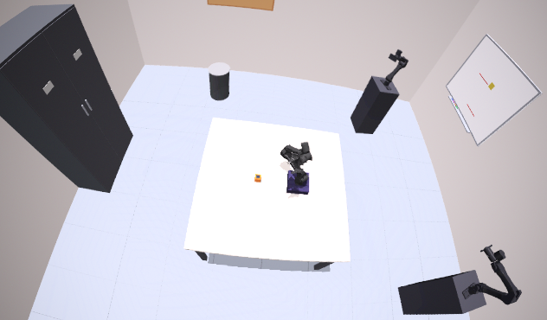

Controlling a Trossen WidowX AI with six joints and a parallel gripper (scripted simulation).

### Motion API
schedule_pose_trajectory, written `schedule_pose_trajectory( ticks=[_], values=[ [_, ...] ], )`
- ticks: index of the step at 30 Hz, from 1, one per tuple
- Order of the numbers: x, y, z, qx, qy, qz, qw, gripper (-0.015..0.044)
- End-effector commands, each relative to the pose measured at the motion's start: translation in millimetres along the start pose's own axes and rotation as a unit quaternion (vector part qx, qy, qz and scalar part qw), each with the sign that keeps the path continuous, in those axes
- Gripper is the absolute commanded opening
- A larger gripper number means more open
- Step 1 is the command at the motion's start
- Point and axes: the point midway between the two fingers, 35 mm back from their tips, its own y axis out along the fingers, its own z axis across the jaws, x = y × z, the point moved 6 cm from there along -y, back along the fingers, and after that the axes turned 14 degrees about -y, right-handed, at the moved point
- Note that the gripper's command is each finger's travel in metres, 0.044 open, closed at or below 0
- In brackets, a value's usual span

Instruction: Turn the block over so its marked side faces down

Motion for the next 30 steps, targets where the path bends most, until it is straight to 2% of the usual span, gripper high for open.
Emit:
schedule_pose_trajectory(
  ticks=[1, 7, 14, 22, 30],
  values=[
    [-1.3, -0.1, 0.3, 0.002, -0.007, -0.001, 1.0, 0.0426],
    [-41.3, 9.4, 0.6, 0.026, -0.231, -0.038, 0.972, 0.044],
    [-72.3, 53.7, -19.2, -0.027, -0.483, -0.086, 0.871, 0.044],
    [-52.8, 125.0, -52.3, -0.18, -0.672, -0.106, 0.711, 0.044],
    [33.7, 182.2, -84.6, -0.407, -0.737, -0.062, 0.536, 0.044]
  ],
)
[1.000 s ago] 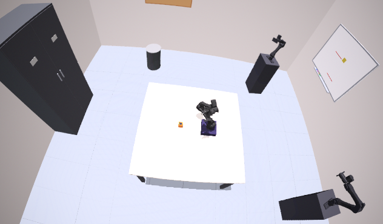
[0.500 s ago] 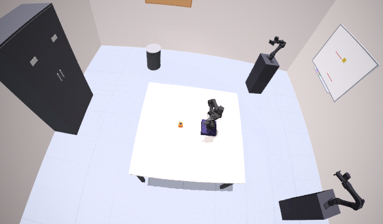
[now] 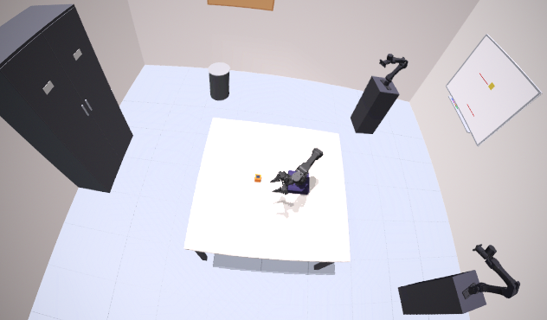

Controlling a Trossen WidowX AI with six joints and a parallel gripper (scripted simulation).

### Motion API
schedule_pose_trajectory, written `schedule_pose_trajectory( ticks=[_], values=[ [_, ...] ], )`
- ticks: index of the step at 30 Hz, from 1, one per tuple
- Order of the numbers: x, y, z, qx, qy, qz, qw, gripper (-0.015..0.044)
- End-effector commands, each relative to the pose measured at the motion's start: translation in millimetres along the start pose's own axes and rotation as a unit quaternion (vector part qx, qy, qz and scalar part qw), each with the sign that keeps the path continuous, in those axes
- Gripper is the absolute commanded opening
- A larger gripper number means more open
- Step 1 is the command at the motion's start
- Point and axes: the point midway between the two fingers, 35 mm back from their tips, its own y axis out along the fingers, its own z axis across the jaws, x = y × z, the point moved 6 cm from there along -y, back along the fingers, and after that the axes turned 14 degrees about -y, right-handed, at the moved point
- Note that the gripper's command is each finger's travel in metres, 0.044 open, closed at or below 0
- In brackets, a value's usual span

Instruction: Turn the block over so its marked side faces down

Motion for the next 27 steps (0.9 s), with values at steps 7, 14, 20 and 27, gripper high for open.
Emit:
schedule_pose_trajectory(
  ticks=[7, 14, 20, 27],
  values=[
    [-31.7, 112.0, -99.6, -0.126, -0.139, 0.264, 0.946, 0.044],
    [-66.1, 145.4, -196.4, -0.121, -0.115, 0.444, 0.88, 0.044],
    [-100.5, 145.8, -273.6, -0.069, -0.041, 0.553, 0.83, 0.044],
    [-99.2, 155.5, -267.9, -0.066, -0.036, 0.556, 0.828, 0.044]
  ],
)
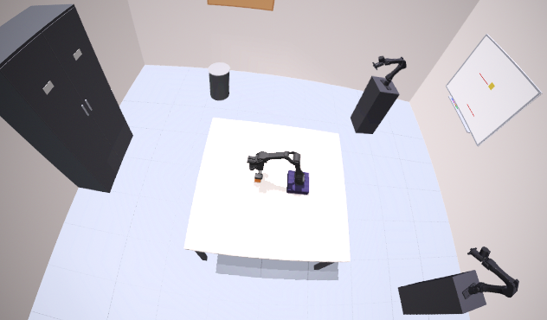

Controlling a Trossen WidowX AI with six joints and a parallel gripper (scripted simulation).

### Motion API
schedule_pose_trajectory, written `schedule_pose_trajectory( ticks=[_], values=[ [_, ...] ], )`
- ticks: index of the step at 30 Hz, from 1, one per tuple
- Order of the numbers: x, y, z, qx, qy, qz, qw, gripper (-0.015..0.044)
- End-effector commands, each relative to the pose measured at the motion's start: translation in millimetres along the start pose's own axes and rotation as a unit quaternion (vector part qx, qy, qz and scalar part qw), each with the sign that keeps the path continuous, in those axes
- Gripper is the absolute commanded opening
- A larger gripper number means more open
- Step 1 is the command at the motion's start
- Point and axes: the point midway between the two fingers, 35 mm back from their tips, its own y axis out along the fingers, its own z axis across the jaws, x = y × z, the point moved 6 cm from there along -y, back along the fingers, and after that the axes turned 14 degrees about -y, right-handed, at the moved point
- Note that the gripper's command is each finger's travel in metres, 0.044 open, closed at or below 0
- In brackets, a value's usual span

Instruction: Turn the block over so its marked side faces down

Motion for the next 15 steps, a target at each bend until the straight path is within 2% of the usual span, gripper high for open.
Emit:
schedule_pose_trajectory(
  ticks=[1, 4, 15],
  values=[
    [2.1, 2.7, -1.7, 0.01, -0.003, 0.002, 1.0, 0.044],
    [1.1, 32.2, -1.9, 0.01, -0.003, 0.002, 1.0, 0.044],
    [-0.3, 50.1, -2.6, 0.01, -0.003, 0.002, 1.0, 0.044]
  ],
)
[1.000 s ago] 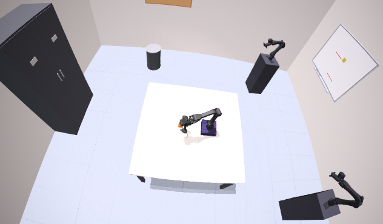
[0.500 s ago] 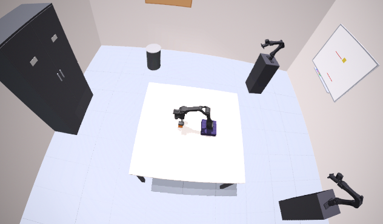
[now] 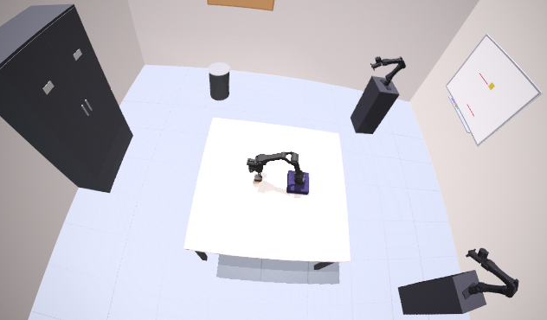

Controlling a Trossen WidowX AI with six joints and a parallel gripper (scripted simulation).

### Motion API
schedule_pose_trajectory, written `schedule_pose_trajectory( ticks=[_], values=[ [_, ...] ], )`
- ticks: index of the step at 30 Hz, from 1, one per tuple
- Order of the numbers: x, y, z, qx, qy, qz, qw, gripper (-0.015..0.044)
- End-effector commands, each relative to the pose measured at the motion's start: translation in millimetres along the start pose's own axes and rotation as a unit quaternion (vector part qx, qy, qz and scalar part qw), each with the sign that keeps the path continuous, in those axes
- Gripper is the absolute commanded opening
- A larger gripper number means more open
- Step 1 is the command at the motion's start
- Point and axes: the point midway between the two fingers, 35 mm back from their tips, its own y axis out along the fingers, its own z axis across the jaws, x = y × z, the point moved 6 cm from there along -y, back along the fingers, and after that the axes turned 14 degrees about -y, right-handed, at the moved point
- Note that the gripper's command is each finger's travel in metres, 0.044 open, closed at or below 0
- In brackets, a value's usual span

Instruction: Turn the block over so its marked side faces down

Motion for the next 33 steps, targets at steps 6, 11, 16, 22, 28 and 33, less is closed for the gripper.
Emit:
schedule_pose_trajectory(
  ticks=[6, 11, 16, 22, 28, 33],
  values=[
    [-0.9, 14.4, 0.1, 0.004, -0.002, 0.002, 1.0, 0.044],
    [-0.8, 22.6, 0.1, 0.004, -0.002, 0.002, 1.0, 0.044],
    [-0.8, 30.7, 0.1, 0.004, -0.002, 0.002, 1.0, 0.044],
    [-1.2, 40.4, 0.3, 0.004, -0.002, 0.002, 1.0, 0.044],
    [-1.5, 45.9, 0.5, 0.004, -0.002, 0.002, 1.0, 0.0414],
    [-1.5, 45.9, 0.5, 0.004, -0.002, 0.002, 1.0, 0.0282]
  ],
)
